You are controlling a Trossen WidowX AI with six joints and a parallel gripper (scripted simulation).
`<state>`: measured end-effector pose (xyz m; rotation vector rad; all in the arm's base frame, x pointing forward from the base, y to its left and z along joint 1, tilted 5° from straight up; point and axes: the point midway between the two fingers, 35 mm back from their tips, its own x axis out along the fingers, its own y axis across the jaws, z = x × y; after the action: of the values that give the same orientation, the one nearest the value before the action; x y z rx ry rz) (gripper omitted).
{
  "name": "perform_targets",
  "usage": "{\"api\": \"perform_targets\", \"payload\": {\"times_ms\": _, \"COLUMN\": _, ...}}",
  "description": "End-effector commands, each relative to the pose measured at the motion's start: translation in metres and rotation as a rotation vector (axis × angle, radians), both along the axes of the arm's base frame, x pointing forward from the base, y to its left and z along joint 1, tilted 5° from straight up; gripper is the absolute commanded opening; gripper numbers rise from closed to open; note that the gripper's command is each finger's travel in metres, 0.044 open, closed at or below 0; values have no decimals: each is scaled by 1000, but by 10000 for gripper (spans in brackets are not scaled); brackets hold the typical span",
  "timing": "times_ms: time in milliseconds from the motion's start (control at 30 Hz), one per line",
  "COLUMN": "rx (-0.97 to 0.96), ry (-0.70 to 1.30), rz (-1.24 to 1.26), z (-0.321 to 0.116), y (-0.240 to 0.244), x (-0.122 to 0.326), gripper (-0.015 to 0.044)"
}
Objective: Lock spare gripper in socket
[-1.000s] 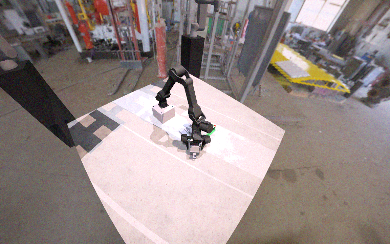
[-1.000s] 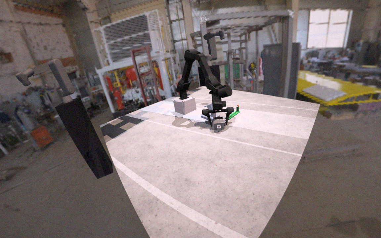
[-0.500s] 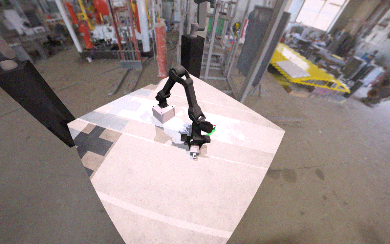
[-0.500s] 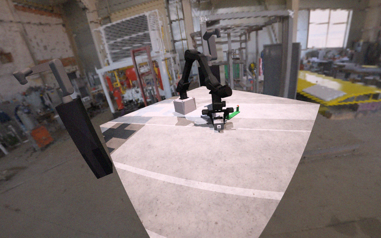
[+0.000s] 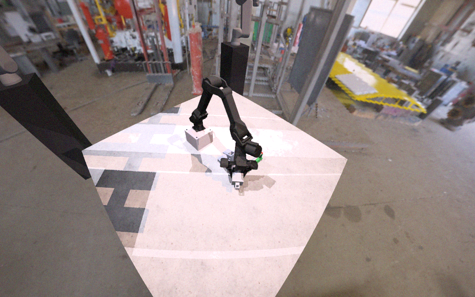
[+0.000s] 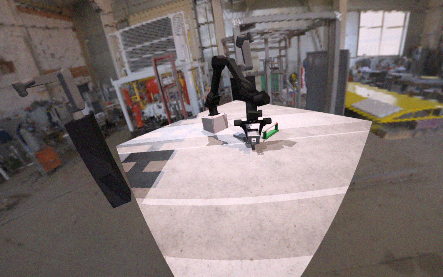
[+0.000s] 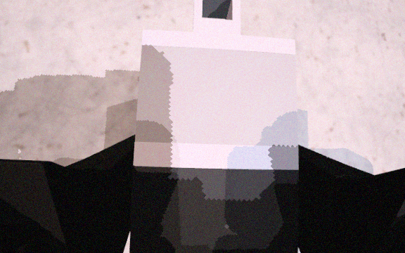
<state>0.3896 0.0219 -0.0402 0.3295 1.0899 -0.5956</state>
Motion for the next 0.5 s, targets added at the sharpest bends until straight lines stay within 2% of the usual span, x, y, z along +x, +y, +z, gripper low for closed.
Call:
{"api": "perform_targets", "payload": {"times_ms": 0, "rx": 3, "ry": -29, "rz": -1, "z": 28, "y": 1, "x": 9, "gripper": 0}}
{"api": "perform_targets", "payload": {"times_ms": 300, "rx": 3, "ry": -29, "rz": -1, "z": 74, "y": -1, "x": 6, "gripper": 0}}
{"api": "perform_targets", "payload": {"times_ms": 467, "rx": 3, "ry": -28, "rz": -1, "z": 78, "y": -1, "x": 6, "gripper": 0}}
